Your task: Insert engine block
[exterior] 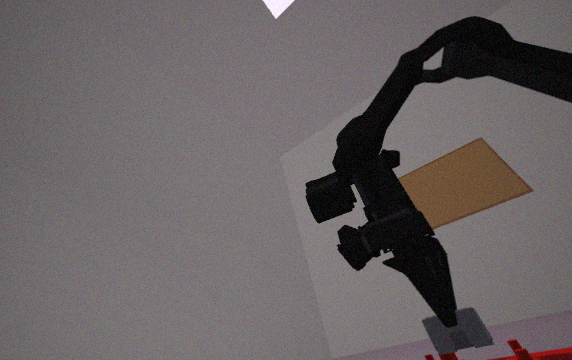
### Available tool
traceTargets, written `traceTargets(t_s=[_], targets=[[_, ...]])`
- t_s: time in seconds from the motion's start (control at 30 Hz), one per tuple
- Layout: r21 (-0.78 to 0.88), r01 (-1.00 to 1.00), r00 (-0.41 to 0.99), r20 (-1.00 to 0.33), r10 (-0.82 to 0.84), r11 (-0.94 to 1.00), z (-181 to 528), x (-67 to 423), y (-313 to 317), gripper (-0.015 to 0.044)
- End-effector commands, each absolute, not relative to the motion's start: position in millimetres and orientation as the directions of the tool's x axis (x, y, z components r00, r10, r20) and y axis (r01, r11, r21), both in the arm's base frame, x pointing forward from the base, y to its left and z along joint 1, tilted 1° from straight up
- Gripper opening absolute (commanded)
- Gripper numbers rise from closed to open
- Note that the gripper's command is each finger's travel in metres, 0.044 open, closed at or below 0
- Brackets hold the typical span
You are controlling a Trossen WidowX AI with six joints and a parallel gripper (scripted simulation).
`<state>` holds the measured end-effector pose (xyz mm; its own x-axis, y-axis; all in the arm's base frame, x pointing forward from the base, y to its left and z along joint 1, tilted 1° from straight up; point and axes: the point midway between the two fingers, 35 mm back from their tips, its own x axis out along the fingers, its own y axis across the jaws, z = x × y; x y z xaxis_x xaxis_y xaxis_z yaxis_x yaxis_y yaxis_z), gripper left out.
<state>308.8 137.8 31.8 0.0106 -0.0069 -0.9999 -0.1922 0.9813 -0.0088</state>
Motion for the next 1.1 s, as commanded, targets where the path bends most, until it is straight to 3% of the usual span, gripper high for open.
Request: traceTargets(t_s=[0.0, 0.07, 1.07], targets=[[-0.005, -0.174, 0.017, -1.0, -0.002, 0.985, 32.9, 309.1, 138.7, 0.0131], [-0.005, -0.169, 0.017, -1.0, -0.002, 0.986, 32.6, 308.9, 138.6, 0.016], [-0.005, -0.194, 0.017, -1.0, -0.002, 0.981, 32.8, 309.2, 139.2, 0.016]])
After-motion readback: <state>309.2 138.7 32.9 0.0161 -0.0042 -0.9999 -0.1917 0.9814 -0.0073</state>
